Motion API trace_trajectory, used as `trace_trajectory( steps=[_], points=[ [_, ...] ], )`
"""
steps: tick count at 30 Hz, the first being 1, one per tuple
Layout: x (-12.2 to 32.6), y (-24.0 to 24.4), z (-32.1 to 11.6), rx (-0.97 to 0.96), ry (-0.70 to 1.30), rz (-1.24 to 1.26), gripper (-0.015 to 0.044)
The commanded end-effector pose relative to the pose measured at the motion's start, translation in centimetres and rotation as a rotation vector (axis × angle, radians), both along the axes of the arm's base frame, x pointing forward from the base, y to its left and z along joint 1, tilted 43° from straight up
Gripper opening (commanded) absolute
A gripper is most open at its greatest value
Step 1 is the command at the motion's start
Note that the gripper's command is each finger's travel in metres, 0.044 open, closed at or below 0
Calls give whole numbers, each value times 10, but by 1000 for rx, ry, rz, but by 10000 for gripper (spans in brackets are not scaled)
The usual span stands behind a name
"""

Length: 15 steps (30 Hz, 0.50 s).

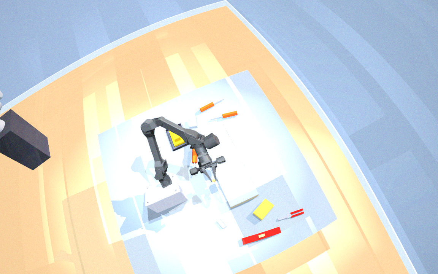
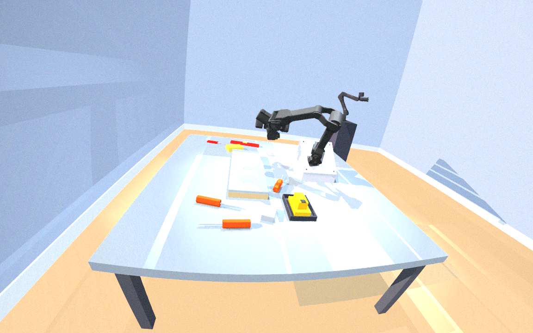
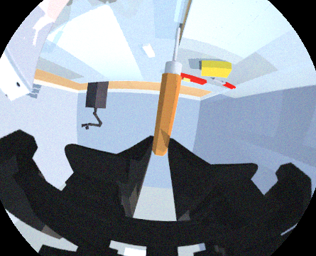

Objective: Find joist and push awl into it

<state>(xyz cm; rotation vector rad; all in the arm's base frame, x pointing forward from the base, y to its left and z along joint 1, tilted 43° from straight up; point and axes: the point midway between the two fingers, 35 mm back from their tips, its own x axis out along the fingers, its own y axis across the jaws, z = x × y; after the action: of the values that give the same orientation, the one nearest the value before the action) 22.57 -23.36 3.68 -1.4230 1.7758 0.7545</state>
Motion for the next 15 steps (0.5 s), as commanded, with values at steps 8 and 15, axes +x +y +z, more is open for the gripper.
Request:
trace_trajectory(
  steps=[8,15],
  points=[
    [44,15,4,-68,4,-20,0],
    [75,32,6,-129,30,-4,0]
  ],
)
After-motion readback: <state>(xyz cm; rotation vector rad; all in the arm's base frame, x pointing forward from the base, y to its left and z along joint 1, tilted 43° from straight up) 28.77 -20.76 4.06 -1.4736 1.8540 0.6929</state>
